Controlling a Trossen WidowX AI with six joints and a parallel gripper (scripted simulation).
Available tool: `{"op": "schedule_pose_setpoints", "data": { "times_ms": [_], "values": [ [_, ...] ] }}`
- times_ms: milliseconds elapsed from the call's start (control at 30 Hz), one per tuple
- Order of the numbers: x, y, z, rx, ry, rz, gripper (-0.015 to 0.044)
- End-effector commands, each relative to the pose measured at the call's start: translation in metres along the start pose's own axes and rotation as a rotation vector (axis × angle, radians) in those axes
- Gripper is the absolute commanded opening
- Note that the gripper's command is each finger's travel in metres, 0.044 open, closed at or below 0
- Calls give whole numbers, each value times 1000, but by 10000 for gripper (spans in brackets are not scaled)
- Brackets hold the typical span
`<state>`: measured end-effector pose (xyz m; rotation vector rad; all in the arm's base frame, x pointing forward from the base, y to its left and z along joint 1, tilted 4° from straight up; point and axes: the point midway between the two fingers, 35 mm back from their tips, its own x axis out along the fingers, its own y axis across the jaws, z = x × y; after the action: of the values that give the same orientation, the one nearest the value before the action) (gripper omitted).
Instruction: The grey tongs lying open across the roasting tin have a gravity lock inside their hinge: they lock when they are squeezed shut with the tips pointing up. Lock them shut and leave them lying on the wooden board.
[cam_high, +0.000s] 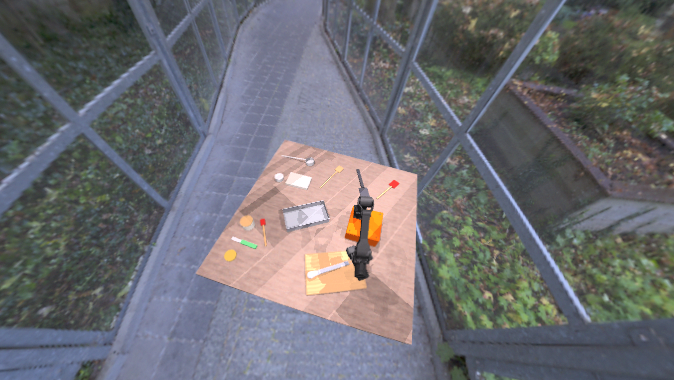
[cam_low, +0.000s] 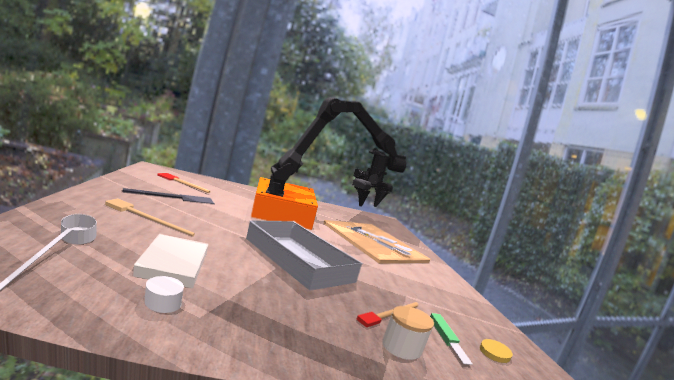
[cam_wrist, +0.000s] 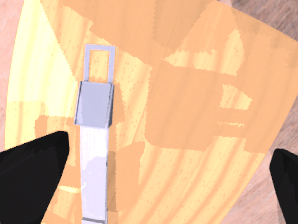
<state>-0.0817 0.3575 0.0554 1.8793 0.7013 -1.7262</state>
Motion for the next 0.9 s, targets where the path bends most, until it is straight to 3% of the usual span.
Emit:
{"op": "schedule_pose_setpoints", "data": {
  "times_ms": [0, 200, 433, 867],
  "values": [
    [-22, -1, 44, 2, -11, 4, 440],
    [-25, -1, 46, 1, -11, 3, 440],
    [-74, 0, 42, -12, -3, -12, 440],
    [-74, 0, 42, -12, -3, -12, 440]
  ]
}}
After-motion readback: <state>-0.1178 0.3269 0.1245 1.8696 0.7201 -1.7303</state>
